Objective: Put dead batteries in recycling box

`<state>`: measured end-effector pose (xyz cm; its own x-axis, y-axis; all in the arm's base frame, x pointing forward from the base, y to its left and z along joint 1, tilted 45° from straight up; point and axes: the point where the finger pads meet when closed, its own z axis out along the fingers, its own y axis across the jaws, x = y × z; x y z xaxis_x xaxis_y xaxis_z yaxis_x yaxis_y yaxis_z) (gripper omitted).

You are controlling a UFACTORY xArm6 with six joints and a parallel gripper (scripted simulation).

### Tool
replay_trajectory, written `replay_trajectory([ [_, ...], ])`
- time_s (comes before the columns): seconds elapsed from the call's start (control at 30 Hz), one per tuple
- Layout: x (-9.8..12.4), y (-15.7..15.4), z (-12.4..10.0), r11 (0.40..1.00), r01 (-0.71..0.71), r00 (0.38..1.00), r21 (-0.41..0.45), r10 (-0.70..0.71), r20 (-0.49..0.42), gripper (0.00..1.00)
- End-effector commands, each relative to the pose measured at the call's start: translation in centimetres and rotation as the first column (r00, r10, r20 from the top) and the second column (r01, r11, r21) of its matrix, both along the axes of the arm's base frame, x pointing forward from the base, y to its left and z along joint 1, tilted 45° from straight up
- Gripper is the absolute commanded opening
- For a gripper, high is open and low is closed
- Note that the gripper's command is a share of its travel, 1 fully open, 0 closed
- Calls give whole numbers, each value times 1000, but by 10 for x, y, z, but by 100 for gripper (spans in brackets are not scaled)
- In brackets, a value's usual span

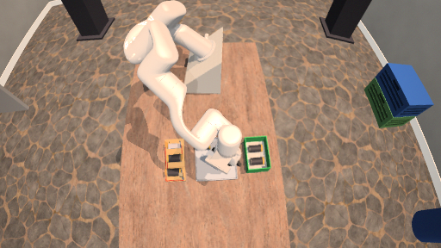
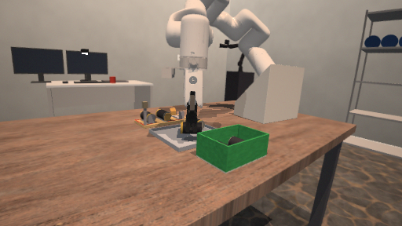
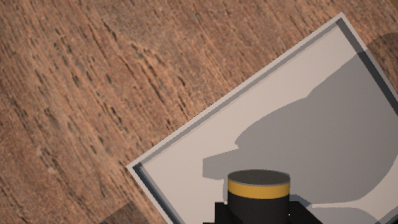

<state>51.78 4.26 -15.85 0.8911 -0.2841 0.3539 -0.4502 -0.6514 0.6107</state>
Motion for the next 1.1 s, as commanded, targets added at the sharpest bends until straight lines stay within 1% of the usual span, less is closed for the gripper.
replay_trajectory([
  [0.0, 0, 16, 16, 1000, -2, 1000, 2, 2, 4, 28],
  [0.37, 0, 22, 22, 1000, -2, 1000, 2, 2, 4, 28],
  [0.43, -1, 36, 36, 1000, -2, 1000, 2, 2, 4, 28],
  [0.53, -4, 65, 66, 1000, -2, 1000, 2, 2, 4, 28],
  [0.6, -5, 73, 74, 1000, -2, 1000, 2, 2, 4, 28],
  [1.07, -5, 74, 75, 1000, -13, 1000, 1, 13, -6, 28],
])
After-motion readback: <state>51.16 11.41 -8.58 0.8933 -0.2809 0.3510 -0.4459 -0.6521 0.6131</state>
